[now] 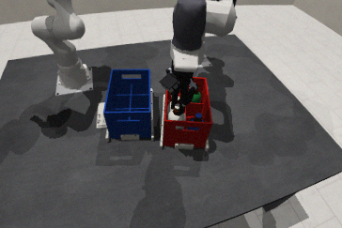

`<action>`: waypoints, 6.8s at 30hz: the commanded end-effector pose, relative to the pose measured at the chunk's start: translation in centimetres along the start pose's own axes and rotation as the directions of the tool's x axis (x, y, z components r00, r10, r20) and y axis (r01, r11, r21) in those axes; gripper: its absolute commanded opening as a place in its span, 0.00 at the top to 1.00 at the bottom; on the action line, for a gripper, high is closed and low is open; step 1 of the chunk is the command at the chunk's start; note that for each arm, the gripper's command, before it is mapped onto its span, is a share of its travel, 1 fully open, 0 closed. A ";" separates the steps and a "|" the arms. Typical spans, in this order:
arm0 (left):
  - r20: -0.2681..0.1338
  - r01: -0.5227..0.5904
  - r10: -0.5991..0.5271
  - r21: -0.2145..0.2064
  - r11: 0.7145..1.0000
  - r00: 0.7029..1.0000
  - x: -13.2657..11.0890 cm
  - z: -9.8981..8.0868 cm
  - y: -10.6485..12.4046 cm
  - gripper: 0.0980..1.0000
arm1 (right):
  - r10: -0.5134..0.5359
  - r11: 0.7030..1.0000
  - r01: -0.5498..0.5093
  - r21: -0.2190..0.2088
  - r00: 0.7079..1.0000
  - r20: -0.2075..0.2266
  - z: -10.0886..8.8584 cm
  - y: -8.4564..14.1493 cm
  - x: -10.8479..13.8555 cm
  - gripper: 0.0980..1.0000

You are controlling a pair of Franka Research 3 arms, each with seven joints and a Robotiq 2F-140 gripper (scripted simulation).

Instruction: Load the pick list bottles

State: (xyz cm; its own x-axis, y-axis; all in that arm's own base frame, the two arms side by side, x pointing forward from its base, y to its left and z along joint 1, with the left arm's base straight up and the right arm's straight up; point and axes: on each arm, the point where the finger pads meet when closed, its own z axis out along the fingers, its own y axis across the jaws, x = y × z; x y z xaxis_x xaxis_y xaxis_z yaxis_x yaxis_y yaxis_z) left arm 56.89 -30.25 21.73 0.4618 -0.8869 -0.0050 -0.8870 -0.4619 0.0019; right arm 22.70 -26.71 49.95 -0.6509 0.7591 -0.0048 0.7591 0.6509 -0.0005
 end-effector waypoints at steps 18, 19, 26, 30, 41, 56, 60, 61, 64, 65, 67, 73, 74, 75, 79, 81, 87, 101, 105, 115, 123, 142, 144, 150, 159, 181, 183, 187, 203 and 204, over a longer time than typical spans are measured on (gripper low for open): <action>-0.005 -0.003 0.003 0.002 1.000 1.000 0.0 -3.7 0.0 1.00 | 0.004 1.000 -0.004 0.000 1.000 -0.004 0.0 0.0 0.1 0.00; -0.005 -0.003 0.003 0.002 1.000 1.000 0.0 -3.9 0.0 1.00 | 0.004 1.000 -0.004 0.000 1.000 -0.004 0.0 0.0 0.1 0.00; -0.005 -0.003 0.003 0.002 1.000 1.000 0.0 -4.7 0.0 1.00 | 0.004 1.000 -0.004 0.000 1.000 -0.004 0.0 0.0 0.1 0.00; -0.005 -0.003 0.003 0.002 1.000 1.000 0.0 -5.4 0.0 1.00 | 0.004 1.000 -0.004 0.000 1.000 -0.004 0.0 0.0 0.1 0.00; -0.005 -0.003 0.003 0.002 1.000 1.000 0.0 -6.9 0.0 1.00 | 0.004 1.000 -0.004 0.000 1.000 -0.004 0.0 0.0 0.1 0.00; -0.005 -0.003 0.003 0.002 1.000 1.000 0.0 -9.2 0.0 1.00 | 0.004 1.000 -0.004 0.000 1.000 -0.004 0.0 0.0 0.1 0.00; -0.005 -0.003 0.003 0.002 1.000 1.000 0.0 -9.7 0.0 1.00 | 0.004 1.000 -0.004 0.000 1.000 -0.004 0.0 0.0 0.1 0.00; -0.005 -0.003 0.003 0.002 1.000 1.000 0.0 -9.9 0.0 1.00 | 0.004 1.000 -0.004 0.000 1.000 -0.004 0.0 0.0 0.1 0.00; -0.005 -0.003 0.003 0.002 1.000 1.000 0.0 -10.4 0.0 1.00 | 0.004 1.000 -0.004 0.000 1.000 -0.004 0.0 0.0 0.1 0.00; -0.005 -0.003 0.003 0.002 1.000 1.000 0.0 -10.6 0.0 1.00 | 0.004 1.000 -0.004 0.000 1.000 -0.004 0.0 0.0 0.1 0.00; -0.005 -0.003 0.003 0.002 1.000 1.000 0.0 -10.9 0.0 1.00 | 0.004 1.000 -0.004 0.000 1.000 -0.004 0.0 0.0 0.1 0.00; -0.005 -0.003 0.003 0.002 1.000 1.000 0.0 -11.7 0.0 1.00 | 0.004 1.000 -0.004 0.000 1.000 -0.004 0.0 0.0 0.1 0.00; -0.005 -0.003 0.003 0.002 1.000 1.000 0.0 -11.7 0.0 1.00 | 0.004 1.000 -0.004 0.000 1.000 -0.004 0.0 0.0 0.1 0.00; -0.005 -0.003 0.003 0.002 1.000 1.000 0.0 -11.9 0.0 1.00 | 0.004 1.000 -0.004 0.000 1.000 -0.004 0.0 0.0 0.1 0.00; -0.005 -0.003 0.003 0.002 1.000 1.000 0.0 -12.6 0.0 1.00 | 0.004 1.000 -0.004 0.000 1.000 -0.004 0.0 0.0 0.1 0.00; -0.005 -0.003 0.003 0.002 1.000 1.000 0.0 -12.9 0.0 1.00 | 0.004 1.000 -0.004 0.000 1.000 -0.004 0.0 0.0 0.1 0.00; -0.005 -0.003 0.003 0.002 1.000 1.000 0.0 -13.3 0.0 1.00 | 0.004 1.000 -0.004 0.000 1.000 -0.004 0.0 0.0 0.1 0.00; -0.005 -0.003 0.003 0.002 1.000 1.000 0.0 -13.3 0.0 1.00 | 0.004 1.000 -0.004 0.000 1.000 -0.004 0.0 0.0 0.1 0.00; -0.005 -0.003 0.003 0.002 1.000 1.000 0.0 -13.3 0.0 1.00 | 0.004 1.000 -0.004 0.000 1.000 -0.004 0.0 0.0 0.1 0.00; -0.005 -0.003 0.003 0.002 1.000 1.000 0.0 -13.3 0.0 1.00 | 0.004 1.000 -0.004 0.000 1.000 -0.004 0.0 0.0 0.1 0.00; -0.005 -0.003 0.003 0.002 1.000 1.000 0.0 -13.3 0.0 1.00 | 0.004 1.000 -0.004 0.000 1.000 -0.004 0.0 0.0 0.1 0.00; -0.005 -0.003 0.003 0.002 1.000 1.000 0.2 -13.3 2.0 1.00 | 0.004 1.000 -0.004 0.000 1.000 -0.004 0.0 0.0 0.1 0.00; -0.005 -0.003 0.003 0.002 1.000 1.000 0.3 -13.3 2.4 1.00 | 0.004 1.000 -0.004 0.000 1.000 -0.004 0.0 0.0 0.1 0.00; -0.005 -0.003 0.003 0.002 1.000 1.000 0.4 -13.3 3.6 1.00 | 0.004 1.000 -0.004 0.000 1.000 -0.004 0.0 0.0 0.1 0.00; -0.005 -0.003 0.003 0.002 1.000 1.000 0.6 -13.3 5.0 1.00 | 0.004 1.000 -0.004 0.000 1.000 -0.004 0.0 0.0 0.1 0.00; -0.005 -0.003 0.003 0.002 1.000 1.000 1.1 -13.3 9.0 1.00 | 0.004 1.000 -0.004 0.000 1.000 -0.004 0.0 0.0 0.1 0.00; -0.005 -0.003 0.003 0.002 1.000 1.000 1.2 -13.3 9.3 1.00 | 0.004 1.000 -0.004 0.000 1.000 -0.004 0.0 0.0 0.1 0.00; -0.005 -0.003 0.003 0.002 1.000 1.000 1.3 -13.3 10.1 1.00 | 0.004 1.000 -0.004 0.000 1.000 -0.004 0.0 0.0 0.1 0.00; -0.005 -0.003 0.003 0.002 1.000 1.000 1.6 -13.3 12.9 1.00 | 0.004 1.000 -0.004 0.000 1.000 -0.004 0.0 0.0 0.1 0.00; -0.005 -0.003 0.003 0.002 1.000 1.000 1.7 -13.3 13.1 1.00 | 0.004 1.000 -0.004 0.000 1.000 -0.004 0.0 0.0 0.1 0.00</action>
State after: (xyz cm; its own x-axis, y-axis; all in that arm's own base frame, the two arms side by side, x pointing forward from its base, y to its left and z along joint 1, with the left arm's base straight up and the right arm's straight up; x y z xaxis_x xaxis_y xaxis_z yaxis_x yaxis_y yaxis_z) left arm 46.39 -37.14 34.38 0.4412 -0.8972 -0.0174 -0.8973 -0.4414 0.0054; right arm 22.69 -26.71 49.95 -0.6509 0.7592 -0.0048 0.7592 0.6509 -0.0006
